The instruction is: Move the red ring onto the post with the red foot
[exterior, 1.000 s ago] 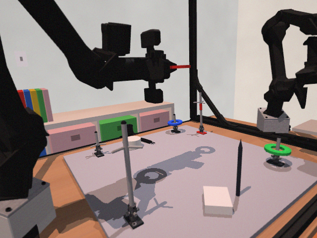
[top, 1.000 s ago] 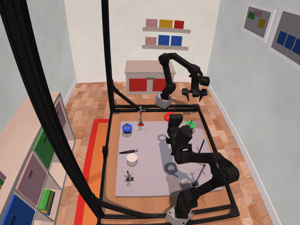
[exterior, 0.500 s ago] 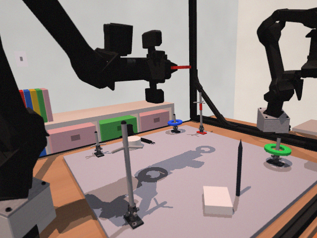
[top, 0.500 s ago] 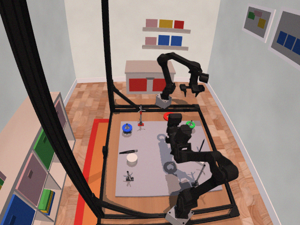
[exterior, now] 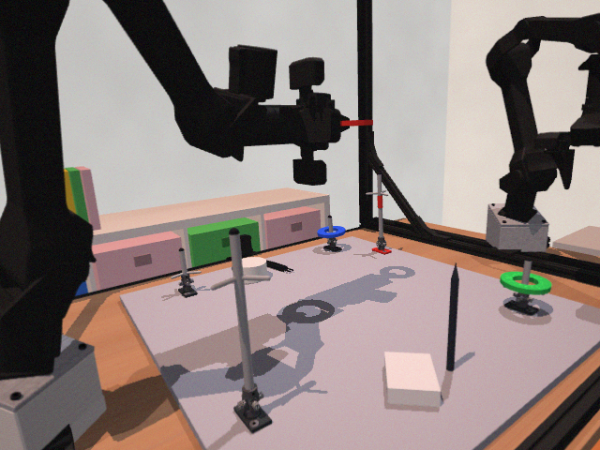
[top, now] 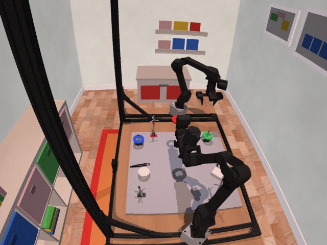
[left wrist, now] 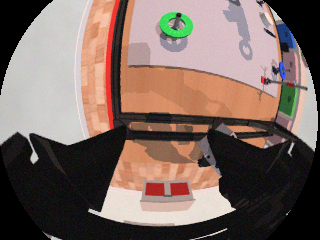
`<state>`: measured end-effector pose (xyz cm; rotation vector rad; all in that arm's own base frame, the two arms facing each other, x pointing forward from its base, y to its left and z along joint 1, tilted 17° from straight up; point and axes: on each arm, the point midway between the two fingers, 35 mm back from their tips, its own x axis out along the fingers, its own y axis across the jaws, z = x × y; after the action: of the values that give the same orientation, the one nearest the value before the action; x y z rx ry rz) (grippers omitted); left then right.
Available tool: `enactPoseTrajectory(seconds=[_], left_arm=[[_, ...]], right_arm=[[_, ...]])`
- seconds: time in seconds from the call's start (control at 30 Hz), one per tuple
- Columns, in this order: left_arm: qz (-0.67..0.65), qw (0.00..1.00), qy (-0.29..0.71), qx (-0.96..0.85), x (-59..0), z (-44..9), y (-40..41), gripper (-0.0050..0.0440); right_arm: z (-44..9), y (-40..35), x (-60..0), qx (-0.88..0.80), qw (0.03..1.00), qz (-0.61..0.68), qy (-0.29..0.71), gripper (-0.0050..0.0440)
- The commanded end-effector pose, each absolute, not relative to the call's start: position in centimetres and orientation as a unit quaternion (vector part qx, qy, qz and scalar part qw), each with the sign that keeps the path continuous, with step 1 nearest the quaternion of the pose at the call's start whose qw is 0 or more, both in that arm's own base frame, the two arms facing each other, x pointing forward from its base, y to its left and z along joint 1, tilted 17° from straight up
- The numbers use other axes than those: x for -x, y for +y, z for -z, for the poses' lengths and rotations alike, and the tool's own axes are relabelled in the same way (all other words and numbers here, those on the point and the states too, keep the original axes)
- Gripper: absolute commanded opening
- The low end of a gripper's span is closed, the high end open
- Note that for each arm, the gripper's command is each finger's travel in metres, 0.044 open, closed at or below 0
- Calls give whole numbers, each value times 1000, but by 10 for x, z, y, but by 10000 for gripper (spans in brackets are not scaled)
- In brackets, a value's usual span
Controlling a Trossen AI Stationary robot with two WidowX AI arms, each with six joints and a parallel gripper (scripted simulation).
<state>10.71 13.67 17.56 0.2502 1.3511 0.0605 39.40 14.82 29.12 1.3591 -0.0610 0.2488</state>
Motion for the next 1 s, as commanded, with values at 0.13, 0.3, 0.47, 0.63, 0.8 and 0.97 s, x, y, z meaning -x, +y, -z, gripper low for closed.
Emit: enactPoseTrajectory(seconds=[0.13, 0.3, 0.47, 0.63, 0.8, 0.97], left_arm=[[-28, 774, 622, -114, -107, -176, 136, 400], [-28, 774, 622, -114, -107, -176, 136, 400], [-28, 774, 622, -114, -107, -176, 136, 400], [-28, 774, 622, -114, -107, -176, 136, 400], [-28, 774, 622, -114, -107, -176, 136, 400], [-28, 774, 622, -114, -107, -176, 136, 400]], right_arm=[[-295, 169, -417, -625, 771, -119, -30, 0], [-294, 185, -434, -624, 772, -119, -29, 0], [-291, 199, -451, -626, 770, -118, -33, 0], [-290, 203, -456, -627, 769, -118, -34, 0], [-290, 211, -467, -627, 769, -118, -34, 0], [-289, 222, -484, -627, 769, -118, -34, 0]])
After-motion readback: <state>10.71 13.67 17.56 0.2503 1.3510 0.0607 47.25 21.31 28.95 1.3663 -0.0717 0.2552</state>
